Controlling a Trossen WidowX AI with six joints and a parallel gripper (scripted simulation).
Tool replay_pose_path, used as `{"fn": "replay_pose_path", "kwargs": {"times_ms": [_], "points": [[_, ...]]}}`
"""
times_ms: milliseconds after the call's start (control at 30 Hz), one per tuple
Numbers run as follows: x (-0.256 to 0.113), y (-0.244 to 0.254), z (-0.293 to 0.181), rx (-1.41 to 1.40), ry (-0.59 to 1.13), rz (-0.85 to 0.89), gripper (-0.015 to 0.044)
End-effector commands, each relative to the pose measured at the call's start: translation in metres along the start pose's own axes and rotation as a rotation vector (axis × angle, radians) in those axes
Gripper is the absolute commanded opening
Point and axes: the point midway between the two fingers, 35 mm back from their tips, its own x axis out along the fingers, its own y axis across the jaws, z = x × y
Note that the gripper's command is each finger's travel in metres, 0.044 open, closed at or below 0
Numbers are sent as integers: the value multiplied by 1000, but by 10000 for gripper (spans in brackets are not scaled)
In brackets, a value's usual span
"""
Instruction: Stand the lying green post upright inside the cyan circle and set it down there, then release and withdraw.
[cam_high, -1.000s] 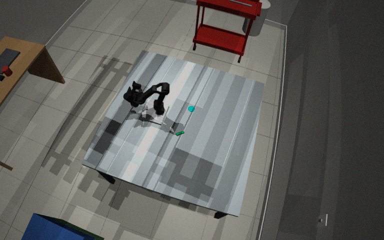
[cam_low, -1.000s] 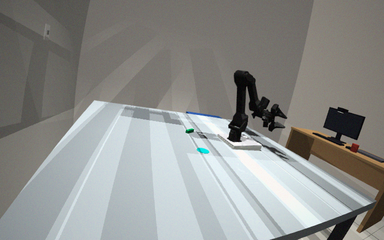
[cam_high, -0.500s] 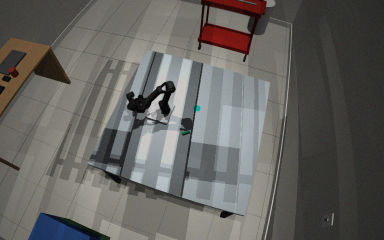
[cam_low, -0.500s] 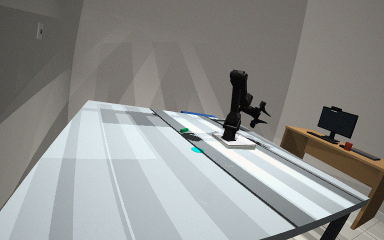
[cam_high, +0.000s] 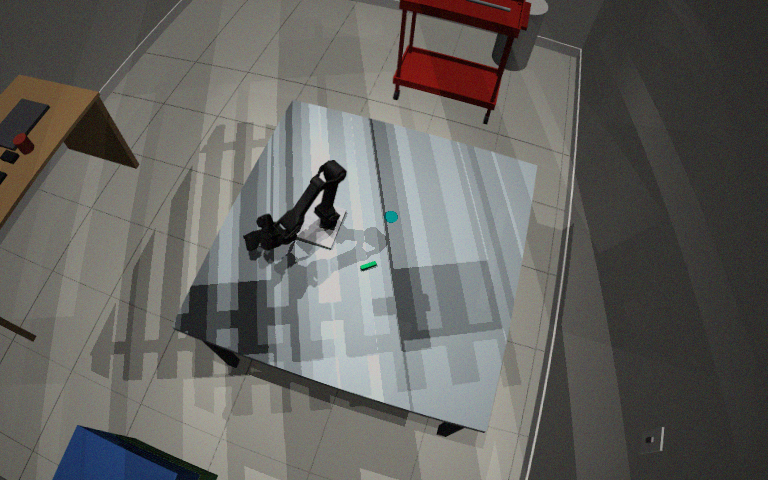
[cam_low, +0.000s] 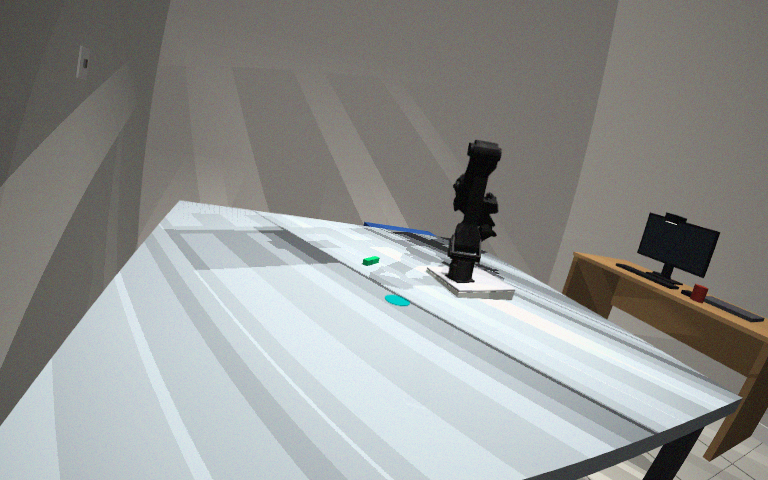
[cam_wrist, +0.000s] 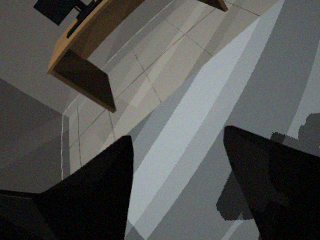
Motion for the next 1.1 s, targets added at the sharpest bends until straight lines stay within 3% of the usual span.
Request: {"fn": "replay_pose_path", "kwargs": {"times_ms": [0, 533, 800, 1067], "points": [[-25, 15, -33, -277, 131, 64, 233], [-176, 13, -144, -1505, 511, 568, 233], [-259, -23, -167, -2092, 577, 955, 233], [-335, -76, -163, -2625, 538, 1443, 233]]}}
